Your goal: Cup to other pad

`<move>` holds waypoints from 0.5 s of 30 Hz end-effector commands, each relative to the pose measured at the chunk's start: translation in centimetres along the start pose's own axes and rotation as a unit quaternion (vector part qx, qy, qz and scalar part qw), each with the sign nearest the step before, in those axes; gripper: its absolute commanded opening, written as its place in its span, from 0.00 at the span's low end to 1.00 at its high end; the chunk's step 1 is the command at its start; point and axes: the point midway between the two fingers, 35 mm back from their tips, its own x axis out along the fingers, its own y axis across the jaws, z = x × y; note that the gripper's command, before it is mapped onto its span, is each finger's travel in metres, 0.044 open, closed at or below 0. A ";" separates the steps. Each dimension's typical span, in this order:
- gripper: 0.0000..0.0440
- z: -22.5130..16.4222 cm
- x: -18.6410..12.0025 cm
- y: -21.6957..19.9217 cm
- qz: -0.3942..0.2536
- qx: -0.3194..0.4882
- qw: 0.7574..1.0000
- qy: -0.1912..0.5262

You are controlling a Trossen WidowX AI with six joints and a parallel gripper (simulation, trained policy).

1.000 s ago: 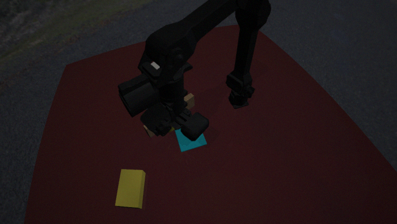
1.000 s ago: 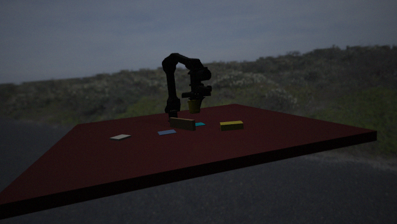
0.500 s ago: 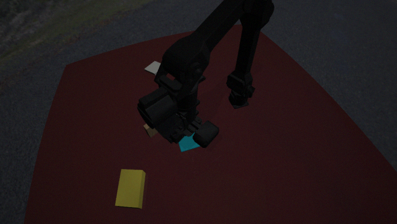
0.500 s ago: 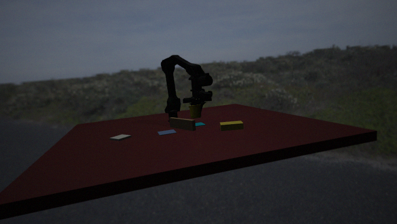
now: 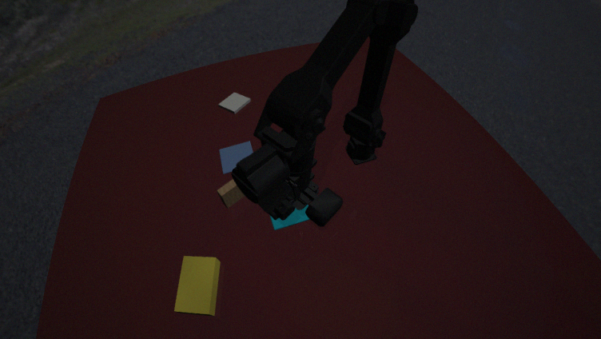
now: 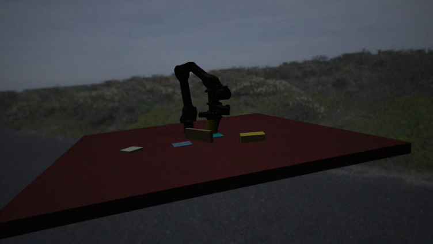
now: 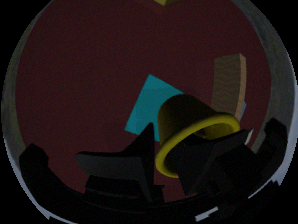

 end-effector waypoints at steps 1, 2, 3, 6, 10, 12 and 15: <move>0.14 -0.2 0.3 0.0 -0.001 0.006 1.000 -0.005; 0.15 -0.2 0.4 0.1 -0.001 0.008 1.000 -0.008; 0.16 -0.2 0.4 0.1 0.000 0.010 1.000 -0.011; 0.30 0.2 0.1 0.0 0.003 0.016 1.000 -0.027; 0.37 0.7 -0.4 0.1 0.009 0.021 0.999 -0.049; 0.38 0.6 -0.6 0.1 0.013 0.023 0.998 -0.055; 0.40 0.5 -1.0 0.2 0.019 0.026 0.997 -0.064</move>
